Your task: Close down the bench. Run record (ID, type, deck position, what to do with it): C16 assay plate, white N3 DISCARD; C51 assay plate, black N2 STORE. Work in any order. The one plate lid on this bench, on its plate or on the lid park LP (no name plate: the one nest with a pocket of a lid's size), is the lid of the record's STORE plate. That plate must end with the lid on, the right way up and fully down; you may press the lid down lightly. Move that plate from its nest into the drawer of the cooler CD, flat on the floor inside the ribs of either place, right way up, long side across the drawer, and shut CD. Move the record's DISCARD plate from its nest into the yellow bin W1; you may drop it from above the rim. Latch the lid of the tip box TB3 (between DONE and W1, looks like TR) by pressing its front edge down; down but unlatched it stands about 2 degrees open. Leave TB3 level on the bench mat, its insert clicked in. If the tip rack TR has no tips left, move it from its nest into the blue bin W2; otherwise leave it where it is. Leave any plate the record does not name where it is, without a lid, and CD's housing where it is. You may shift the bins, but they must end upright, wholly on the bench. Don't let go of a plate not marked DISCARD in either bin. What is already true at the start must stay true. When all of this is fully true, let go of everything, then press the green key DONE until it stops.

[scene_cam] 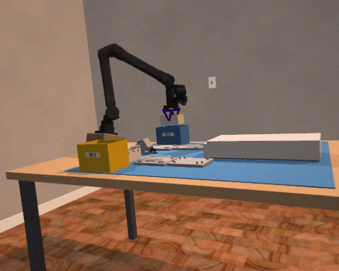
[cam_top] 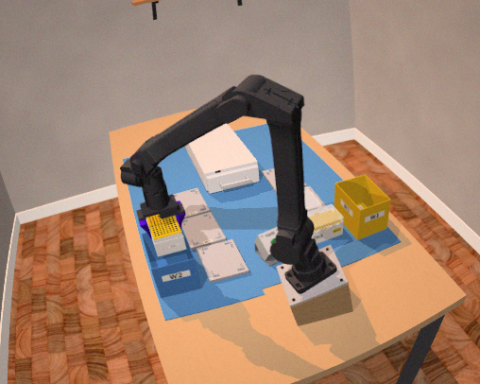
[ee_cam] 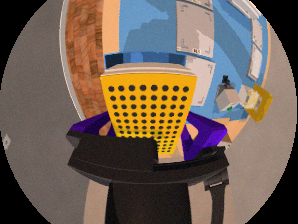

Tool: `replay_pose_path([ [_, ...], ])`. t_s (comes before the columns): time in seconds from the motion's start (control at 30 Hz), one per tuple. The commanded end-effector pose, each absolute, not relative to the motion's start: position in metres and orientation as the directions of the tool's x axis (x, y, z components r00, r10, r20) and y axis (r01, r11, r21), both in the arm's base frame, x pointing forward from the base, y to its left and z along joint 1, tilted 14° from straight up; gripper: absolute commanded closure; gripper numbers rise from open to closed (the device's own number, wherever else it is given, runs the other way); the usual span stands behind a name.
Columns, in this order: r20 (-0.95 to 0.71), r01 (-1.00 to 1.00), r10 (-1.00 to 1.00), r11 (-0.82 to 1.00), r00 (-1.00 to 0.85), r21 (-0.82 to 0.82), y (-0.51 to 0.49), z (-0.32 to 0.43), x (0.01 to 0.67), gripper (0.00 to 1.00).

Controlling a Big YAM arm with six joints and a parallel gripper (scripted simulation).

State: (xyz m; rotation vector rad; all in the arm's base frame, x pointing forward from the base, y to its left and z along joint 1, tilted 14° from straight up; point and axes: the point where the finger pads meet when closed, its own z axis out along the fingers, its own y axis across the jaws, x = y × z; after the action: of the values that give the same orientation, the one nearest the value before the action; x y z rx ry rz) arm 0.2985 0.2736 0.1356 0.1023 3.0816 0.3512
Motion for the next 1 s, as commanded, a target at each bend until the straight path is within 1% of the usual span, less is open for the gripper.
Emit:
replay_pose_path([
  [0.0,-0.106,0.056,0.092,0.954,-0.99,0.296,0.292,0.177,0.313,1.0],
  [0.1,-0.068,0.068,0.089,0.963,-0.994,0.261,0.284,0.155,0.292,1.0],
  [0.27,-0.083,0.083,0.11,0.957,-0.99,0.278,0.283,0.165,0.304,1.0],
  [0.83,-0.071,0.068,0.09,0.962,-0.993,0.264,0.286,0.159,0.301,1.0],
  [0.87,-0.071,0.068,0.09,0.962,-0.993,0.264,0.286,0.159,0.301,0.0],
  [0.97,-0.071,0.068,0.09,0.962,-0.993,0.264,0.286,0.159,0.301,0.0],
])
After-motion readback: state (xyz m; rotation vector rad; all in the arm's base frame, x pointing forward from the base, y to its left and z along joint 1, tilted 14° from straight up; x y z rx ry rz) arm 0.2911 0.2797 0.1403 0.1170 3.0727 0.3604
